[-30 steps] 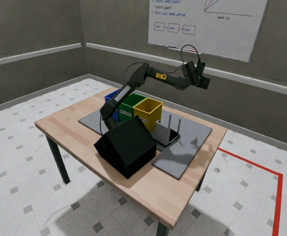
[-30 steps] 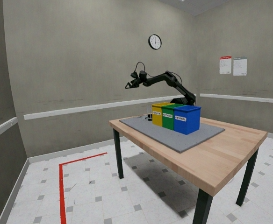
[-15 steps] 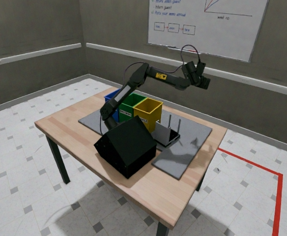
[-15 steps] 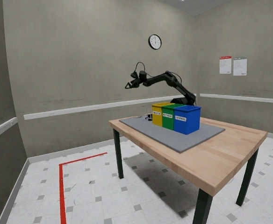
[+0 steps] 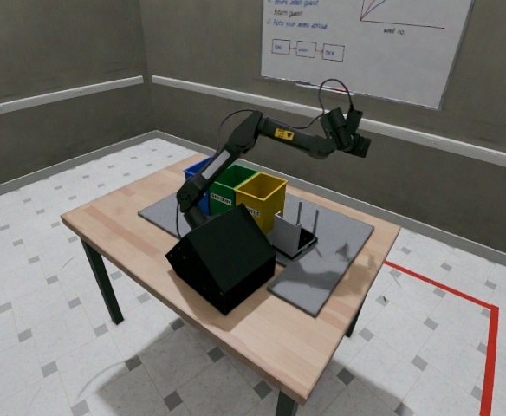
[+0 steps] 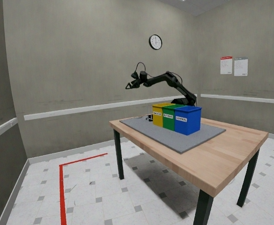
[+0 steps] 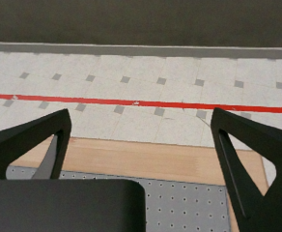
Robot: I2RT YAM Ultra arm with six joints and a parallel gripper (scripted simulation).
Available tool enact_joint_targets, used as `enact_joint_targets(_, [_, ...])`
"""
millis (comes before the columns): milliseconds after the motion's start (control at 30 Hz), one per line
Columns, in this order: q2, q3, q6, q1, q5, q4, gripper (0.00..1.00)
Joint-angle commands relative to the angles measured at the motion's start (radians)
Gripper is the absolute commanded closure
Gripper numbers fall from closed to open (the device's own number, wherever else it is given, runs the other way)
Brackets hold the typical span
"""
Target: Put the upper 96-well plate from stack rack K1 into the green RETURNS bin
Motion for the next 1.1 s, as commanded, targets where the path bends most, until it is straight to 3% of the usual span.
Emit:
enact_joint_targets(0, [-0.054,0.011,-0.054,-0.043,0.047,-0.057,0.00])
enact_joint_targets(300, [-0.044,0.028,-0.077,-0.044,0.052,-0.089,0.00])
enact_joint_targets(400, [-0.054,0.020,-0.136,-0.047,0.078,-0.163,0.00])
enact_joint_targets(1067, [-0.054,0.025,-0.142,-0.046,0.079,-0.170,0.00])
